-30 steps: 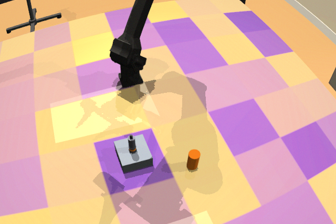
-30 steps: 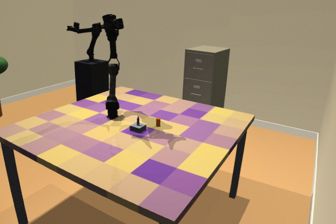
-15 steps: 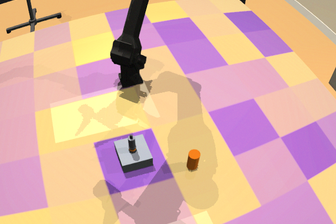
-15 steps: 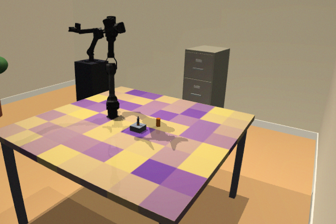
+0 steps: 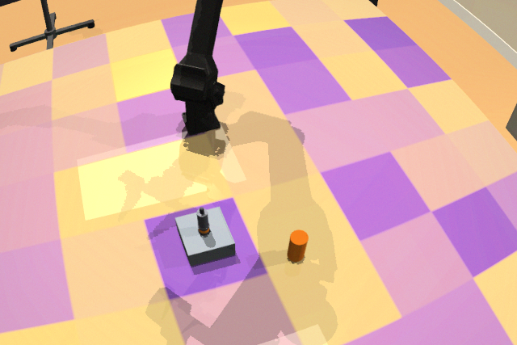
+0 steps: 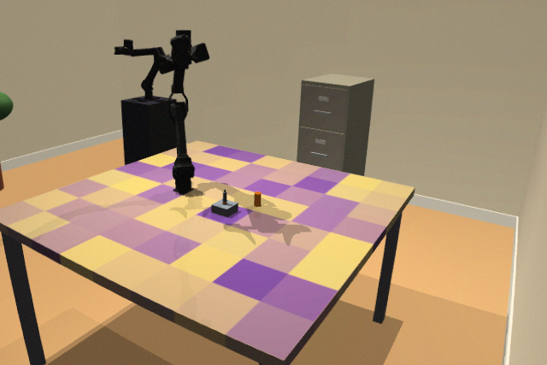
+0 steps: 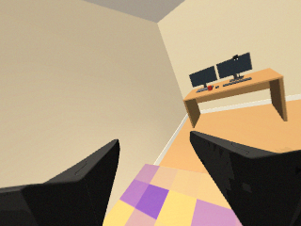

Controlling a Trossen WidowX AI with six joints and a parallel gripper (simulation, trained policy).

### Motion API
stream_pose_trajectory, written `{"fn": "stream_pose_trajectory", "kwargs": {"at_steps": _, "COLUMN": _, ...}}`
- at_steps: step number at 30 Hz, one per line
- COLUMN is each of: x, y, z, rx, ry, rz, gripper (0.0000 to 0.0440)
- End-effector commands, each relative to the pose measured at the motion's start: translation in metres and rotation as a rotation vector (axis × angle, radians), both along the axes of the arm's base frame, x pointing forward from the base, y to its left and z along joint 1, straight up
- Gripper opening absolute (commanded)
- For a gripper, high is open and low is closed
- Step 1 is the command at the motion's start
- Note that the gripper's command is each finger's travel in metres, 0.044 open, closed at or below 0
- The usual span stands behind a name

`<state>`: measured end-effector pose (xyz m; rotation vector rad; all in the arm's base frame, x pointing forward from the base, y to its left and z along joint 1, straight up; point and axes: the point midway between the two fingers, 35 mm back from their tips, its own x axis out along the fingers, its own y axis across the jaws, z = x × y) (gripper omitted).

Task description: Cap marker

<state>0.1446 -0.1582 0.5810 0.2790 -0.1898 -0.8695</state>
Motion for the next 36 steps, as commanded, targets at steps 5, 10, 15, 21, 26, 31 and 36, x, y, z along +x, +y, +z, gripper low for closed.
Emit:
{"fn": "stream_pose_trajectory", "kwargs": {"at_steps": 5, "x": 0.02, "y": -0.005, "z": -0.02, "rx": 0.081, "ry": 0.036, "rz": 0.031, "gripper": 0.0322}}
{"fn": "stream_pose_trajectory", "kwargs": {"at_steps": 10, "x": 0.032, "y": -0.006, "z": -0.032, "rx": 0.128, "ry": 0.058, "rz": 0.051, "gripper": 0.0323}}
{"fn": "stream_pose_trajectory", "kwargs": {"at_steps": 15, "x": 0.045, "y": -0.006, "z": -0.044, "rx": 0.174, "ry": 0.08, "rz": 0.07, "gripper": 0.0323}}
{"fn": "stream_pose_trajectory", "kwargs": {"at_steps": 21, "x": 0.059, "y": -0.006, "z": -0.058, "rx": 0.229, "ry": 0.106, "rz": 0.09, "gripper": 0.0324}}
{"fn": "stream_pose_trajectory", "kwargs": {"at_steps": 26, "x": 0.071, "y": -0.005, "z": -0.07, "rx": 0.274, "ry": 0.129, "rz": 0.105, "gripper": 0.0324}}
{"fn": "stream_pose_trajectory", "kwargs": {"at_steps": 31, "x": 0.082, "y": -0.003, "z": -0.082, "rx": 0.318, "ry": 0.153, "rz": 0.117, "gripper": 0.0325}}
{"fn": "stream_pose_trajectory", "kwargs": {"at_steps": 36, "x": 0.094, "y": 0.0, "z": -0.094, "rx": 0.361, "ry": 0.177, "rz": 0.127, "gripper": 0.0326}}
